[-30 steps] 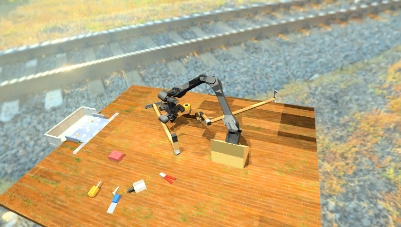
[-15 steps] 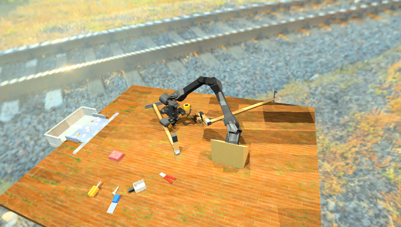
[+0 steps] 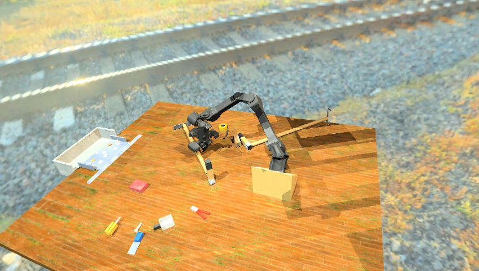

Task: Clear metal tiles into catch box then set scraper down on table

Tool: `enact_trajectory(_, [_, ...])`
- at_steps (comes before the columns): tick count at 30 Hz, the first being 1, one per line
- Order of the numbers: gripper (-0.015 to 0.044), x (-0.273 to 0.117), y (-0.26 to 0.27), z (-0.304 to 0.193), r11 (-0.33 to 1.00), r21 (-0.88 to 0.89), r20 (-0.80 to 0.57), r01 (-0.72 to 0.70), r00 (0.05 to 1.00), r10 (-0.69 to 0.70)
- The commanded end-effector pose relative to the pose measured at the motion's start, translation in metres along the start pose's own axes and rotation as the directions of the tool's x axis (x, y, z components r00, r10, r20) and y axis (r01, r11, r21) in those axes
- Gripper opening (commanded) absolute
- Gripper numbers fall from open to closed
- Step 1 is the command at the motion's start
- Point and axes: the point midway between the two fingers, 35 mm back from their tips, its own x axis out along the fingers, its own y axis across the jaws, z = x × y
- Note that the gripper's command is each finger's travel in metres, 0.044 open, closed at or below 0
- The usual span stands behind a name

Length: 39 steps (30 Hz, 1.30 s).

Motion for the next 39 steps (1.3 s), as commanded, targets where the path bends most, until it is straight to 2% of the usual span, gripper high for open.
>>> enact_trajectory(1, [0.0000,-0.001,0.002,0.004,1.000,0.008,0.004,0.000,1.000,0.000])
enact_trajectory(39, [0.0000,0.003,0.035,0.023,1.000,0.010,0.004,-0.003,1.000,0.002])
